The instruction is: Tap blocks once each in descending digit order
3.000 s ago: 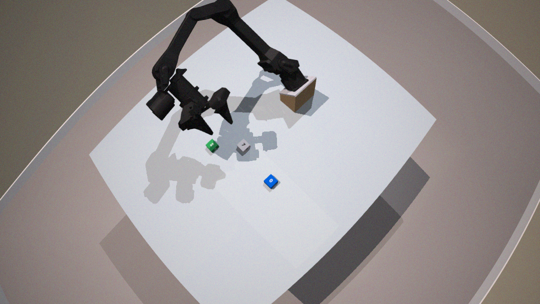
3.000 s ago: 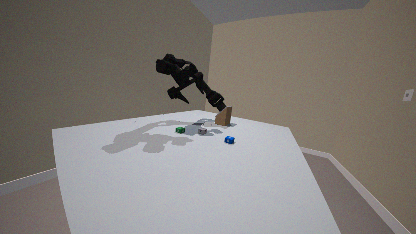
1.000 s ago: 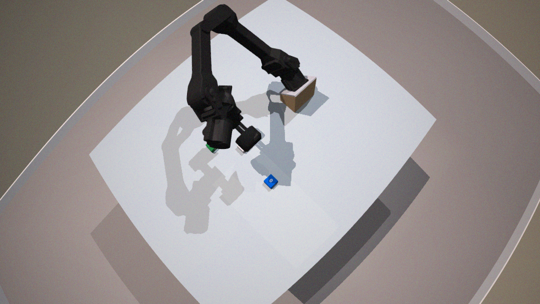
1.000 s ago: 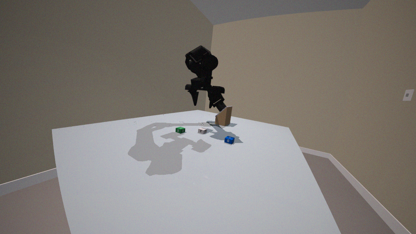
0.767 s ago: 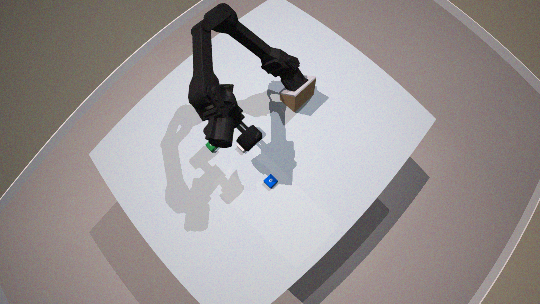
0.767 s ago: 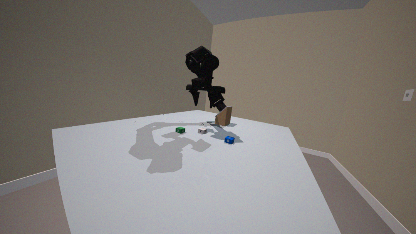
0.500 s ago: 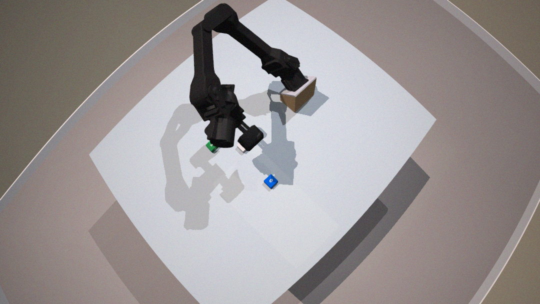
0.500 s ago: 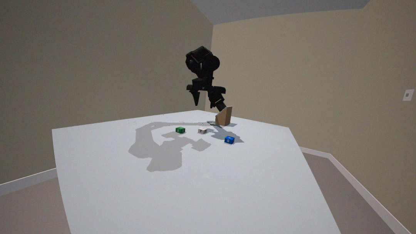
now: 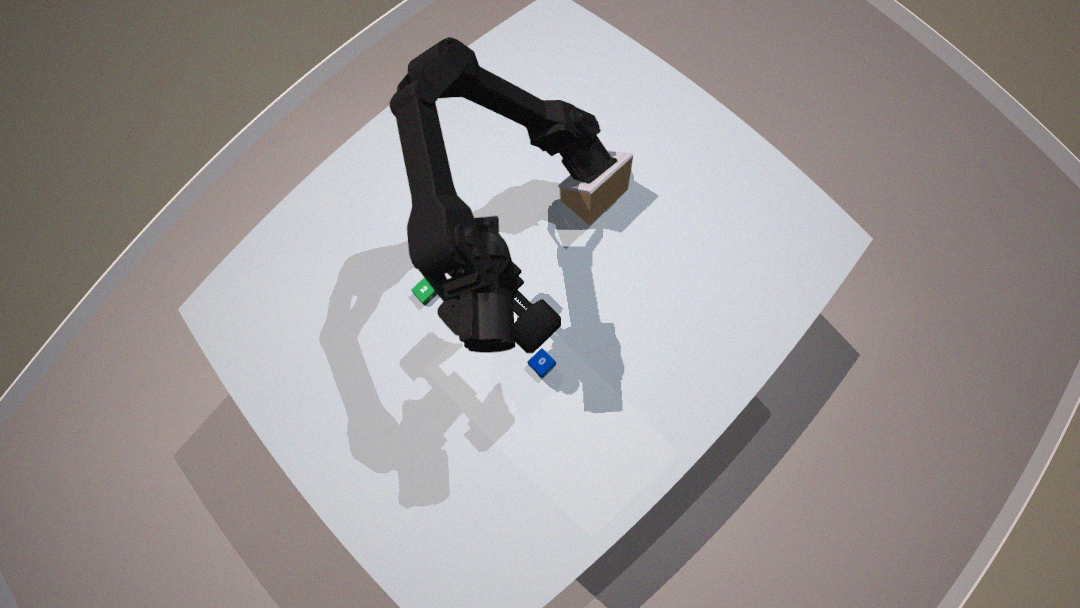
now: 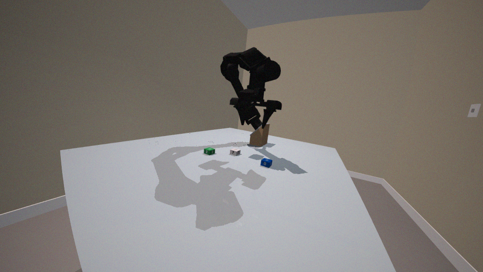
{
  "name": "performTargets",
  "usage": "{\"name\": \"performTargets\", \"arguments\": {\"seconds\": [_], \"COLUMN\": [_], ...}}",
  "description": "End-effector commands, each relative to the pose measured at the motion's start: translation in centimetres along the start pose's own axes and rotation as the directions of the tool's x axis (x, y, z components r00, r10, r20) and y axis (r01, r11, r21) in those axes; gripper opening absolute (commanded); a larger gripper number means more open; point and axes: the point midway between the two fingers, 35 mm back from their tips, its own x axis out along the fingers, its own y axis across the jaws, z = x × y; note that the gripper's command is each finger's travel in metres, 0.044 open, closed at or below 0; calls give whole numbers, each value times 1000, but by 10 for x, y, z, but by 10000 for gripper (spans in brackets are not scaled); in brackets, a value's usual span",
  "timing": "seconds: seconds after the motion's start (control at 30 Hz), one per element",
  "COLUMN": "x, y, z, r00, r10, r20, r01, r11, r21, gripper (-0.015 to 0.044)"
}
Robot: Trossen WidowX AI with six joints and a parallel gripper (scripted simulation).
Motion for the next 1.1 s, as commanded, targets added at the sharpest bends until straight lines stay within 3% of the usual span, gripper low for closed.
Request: {"name": "performTargets", "arguments": {"seconds": [0.0,0.9,1.07], "x": [1,2,-1], "y": [63,73,22], "z": [-1,-2,1], "r00": [1000,1000,1000], "r10": [7,7,8], "r20": [3,4,1], "r01": [-7,-7,-8], "r11": [1000,1000,1000], "r21": [4,4,6], "gripper": [400,400,400]}}
